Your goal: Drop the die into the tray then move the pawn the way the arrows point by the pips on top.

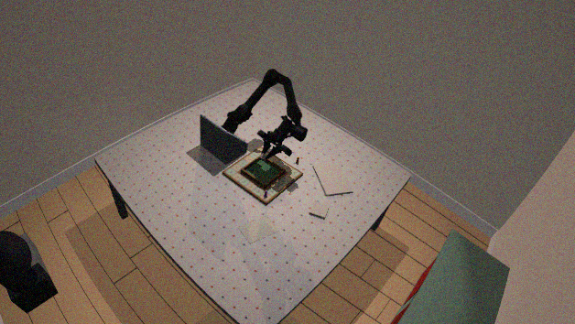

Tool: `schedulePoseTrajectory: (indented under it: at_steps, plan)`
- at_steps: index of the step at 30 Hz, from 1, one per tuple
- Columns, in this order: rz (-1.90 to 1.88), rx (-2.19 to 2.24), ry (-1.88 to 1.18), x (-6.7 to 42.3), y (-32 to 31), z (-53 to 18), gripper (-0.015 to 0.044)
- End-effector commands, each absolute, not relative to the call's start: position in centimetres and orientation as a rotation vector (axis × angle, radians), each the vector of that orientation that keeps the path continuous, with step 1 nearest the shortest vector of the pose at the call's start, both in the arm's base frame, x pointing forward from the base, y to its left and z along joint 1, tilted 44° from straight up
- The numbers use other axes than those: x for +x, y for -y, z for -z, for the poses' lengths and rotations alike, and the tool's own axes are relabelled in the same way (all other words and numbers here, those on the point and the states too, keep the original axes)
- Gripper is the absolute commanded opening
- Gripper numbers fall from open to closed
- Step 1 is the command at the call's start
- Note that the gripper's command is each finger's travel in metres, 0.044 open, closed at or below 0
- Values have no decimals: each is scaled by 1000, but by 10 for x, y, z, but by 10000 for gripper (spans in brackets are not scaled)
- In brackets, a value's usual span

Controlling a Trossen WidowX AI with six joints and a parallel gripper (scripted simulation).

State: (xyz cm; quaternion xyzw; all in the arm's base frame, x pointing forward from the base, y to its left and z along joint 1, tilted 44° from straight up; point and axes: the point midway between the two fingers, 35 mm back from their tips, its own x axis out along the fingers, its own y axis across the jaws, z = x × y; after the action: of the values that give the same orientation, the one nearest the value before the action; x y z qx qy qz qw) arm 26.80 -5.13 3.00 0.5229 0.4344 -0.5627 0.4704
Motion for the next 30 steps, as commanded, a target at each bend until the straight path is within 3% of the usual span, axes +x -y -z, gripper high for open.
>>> schedulePoseTrajectory:
  at_steps: [1, 14, 30]
  plan:
    - [1378, 1280, -1053, 269, 53, -40, 0]
    - [1371, 1286, -1054, 269, 52, -38, 0]
    - [1379, 1278, -1052, 264, 80, -67, 420]
